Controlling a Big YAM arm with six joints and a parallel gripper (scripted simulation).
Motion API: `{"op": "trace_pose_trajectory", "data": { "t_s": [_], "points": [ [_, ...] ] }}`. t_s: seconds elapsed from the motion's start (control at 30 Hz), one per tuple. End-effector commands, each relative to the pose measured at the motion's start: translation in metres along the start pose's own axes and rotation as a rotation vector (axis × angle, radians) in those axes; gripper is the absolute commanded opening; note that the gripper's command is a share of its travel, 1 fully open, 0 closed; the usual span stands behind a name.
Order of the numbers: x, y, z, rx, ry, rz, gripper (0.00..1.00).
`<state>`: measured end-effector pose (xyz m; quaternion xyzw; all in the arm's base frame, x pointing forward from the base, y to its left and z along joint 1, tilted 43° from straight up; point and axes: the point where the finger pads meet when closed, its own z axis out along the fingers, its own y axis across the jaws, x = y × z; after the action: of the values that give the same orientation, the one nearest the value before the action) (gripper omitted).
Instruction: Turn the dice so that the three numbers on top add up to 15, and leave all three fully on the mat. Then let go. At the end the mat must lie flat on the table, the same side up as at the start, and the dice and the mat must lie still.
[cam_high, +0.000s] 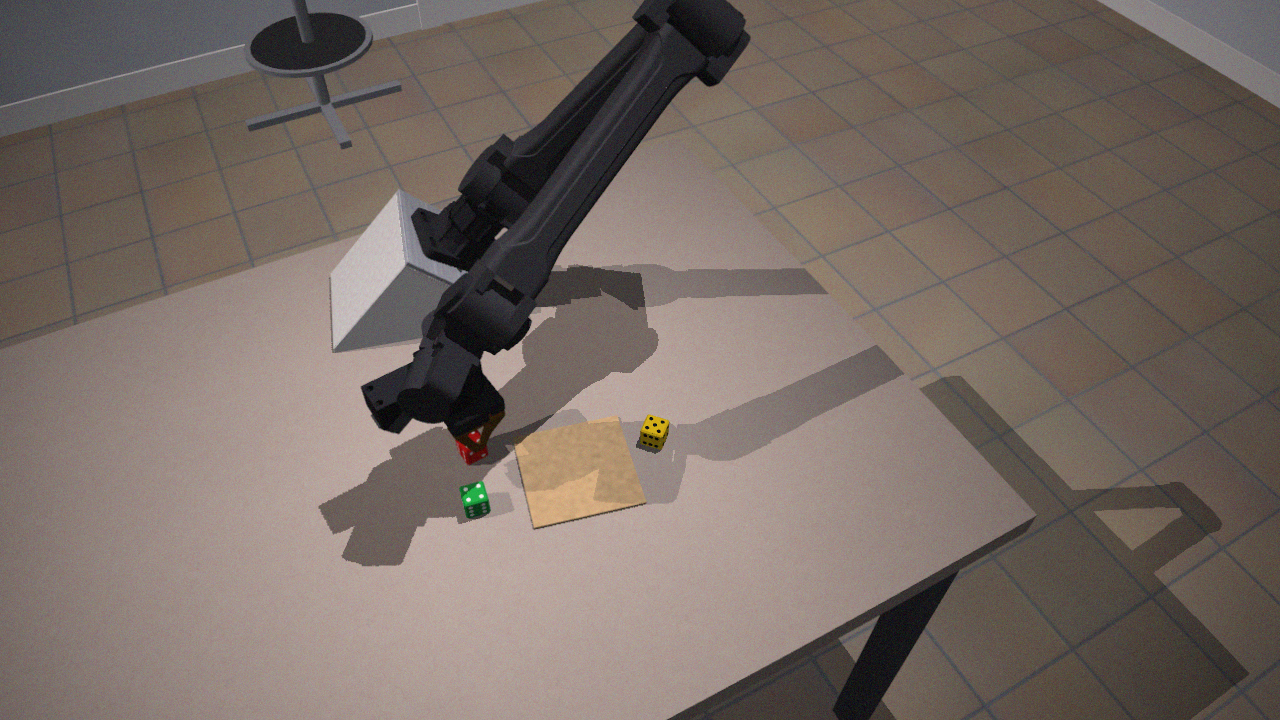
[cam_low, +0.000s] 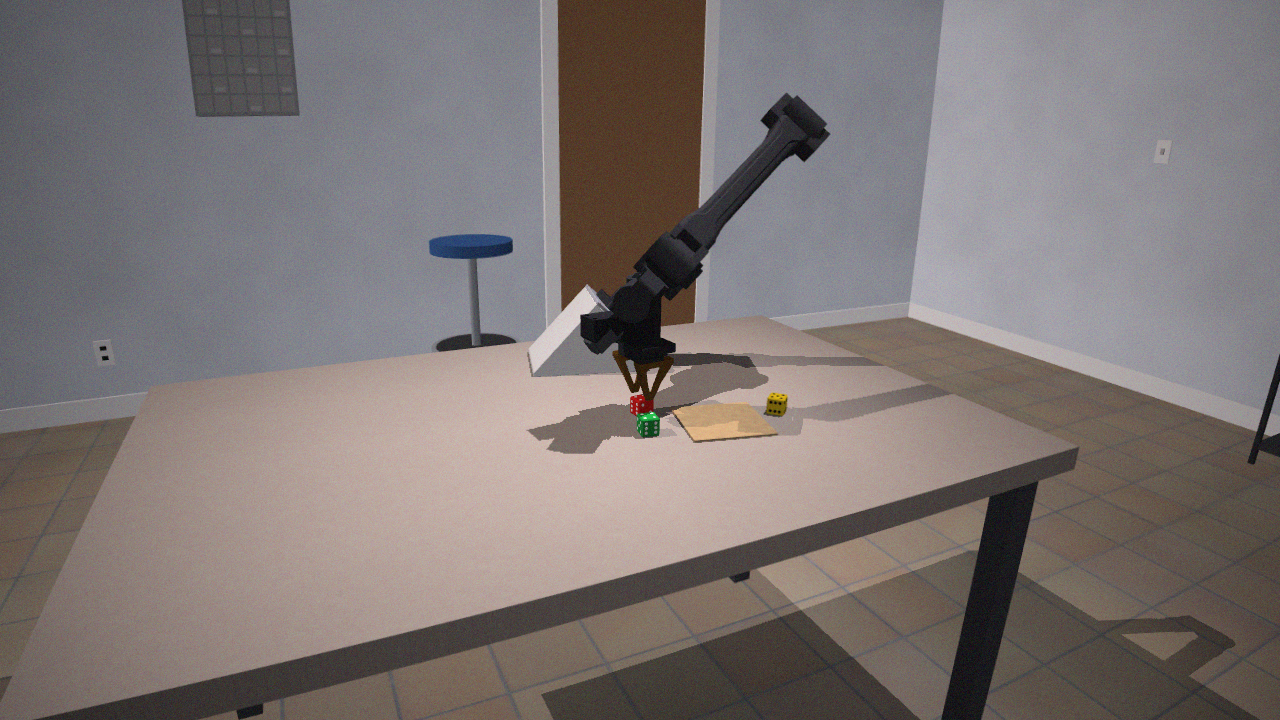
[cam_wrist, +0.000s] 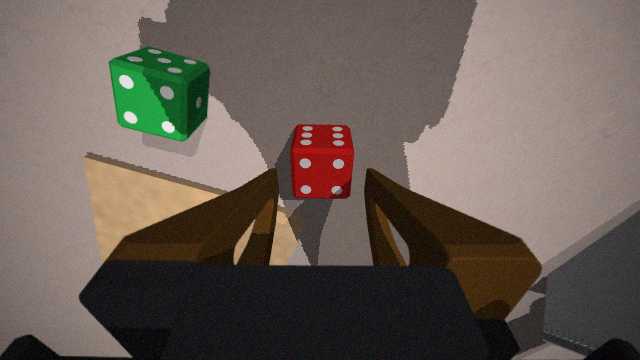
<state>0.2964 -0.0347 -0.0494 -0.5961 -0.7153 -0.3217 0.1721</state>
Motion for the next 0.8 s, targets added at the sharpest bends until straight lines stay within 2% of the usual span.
{"op": "trace_pose_trajectory", "data": {
  "t_s": [0.0,0.07,0.13,0.47,0.77],
  "points": [
    [0.0,0.0,0.009,0.011,0.007,0.012,0.45],
    [-0.004,0.008,0.008,0.002,-0.003,0.0,0.45],
    [0.001,0.0,0.016,0.011,0.007,0.012,0.45],
    [0.001,-0.001,0.033,0.012,0.007,0.012,0.45],
    [-0.001,0.004,0.031,0.01,0.005,0.012,0.45]
  ]
}}
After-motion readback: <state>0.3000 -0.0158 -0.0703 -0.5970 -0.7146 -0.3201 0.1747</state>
